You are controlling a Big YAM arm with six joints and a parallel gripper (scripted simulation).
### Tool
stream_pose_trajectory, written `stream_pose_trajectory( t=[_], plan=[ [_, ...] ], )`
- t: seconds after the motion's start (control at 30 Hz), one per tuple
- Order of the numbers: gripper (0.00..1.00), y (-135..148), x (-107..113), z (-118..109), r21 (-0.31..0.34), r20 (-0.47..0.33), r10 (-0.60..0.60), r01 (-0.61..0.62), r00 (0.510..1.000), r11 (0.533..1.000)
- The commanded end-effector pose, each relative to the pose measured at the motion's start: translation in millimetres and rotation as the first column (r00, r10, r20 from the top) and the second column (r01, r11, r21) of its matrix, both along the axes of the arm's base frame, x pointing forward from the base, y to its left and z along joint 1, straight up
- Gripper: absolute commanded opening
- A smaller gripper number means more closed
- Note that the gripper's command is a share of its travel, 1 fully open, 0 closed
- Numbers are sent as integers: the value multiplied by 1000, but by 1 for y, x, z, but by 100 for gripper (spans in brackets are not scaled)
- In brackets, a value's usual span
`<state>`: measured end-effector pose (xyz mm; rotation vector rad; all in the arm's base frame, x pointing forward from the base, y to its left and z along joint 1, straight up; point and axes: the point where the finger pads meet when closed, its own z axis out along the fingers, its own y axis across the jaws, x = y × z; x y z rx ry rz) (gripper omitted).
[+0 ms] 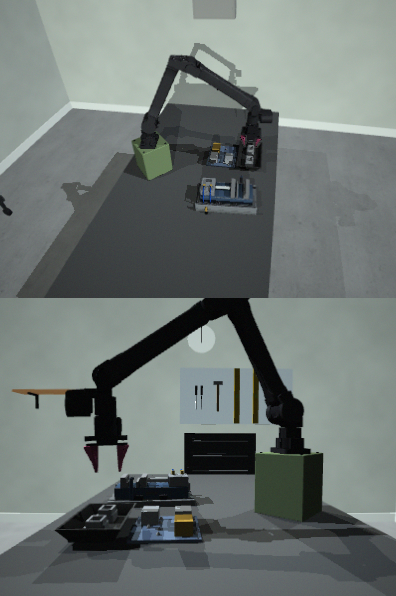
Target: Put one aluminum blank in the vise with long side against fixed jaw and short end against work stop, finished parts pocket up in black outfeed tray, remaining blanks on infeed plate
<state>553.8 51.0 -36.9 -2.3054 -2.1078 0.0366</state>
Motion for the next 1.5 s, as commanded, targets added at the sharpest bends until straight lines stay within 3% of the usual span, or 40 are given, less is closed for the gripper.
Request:
stream_pose_trajectory(
  t=[0.0, 0.4, 0.43, 1.47],
  plan=[
    [64, 8, 28, 53, 10, 86, 14, -15, 996, 1000],
    [64, 8, 21, 60, 9, 72, 14, -15, 997, 1000],
    [0, 7, 21, 59, 9, 73, 14, -15, 997, 1000],
    [0, 7, 19, 55, 9, 74, 14, -15, 997, 1000]
  ],
)
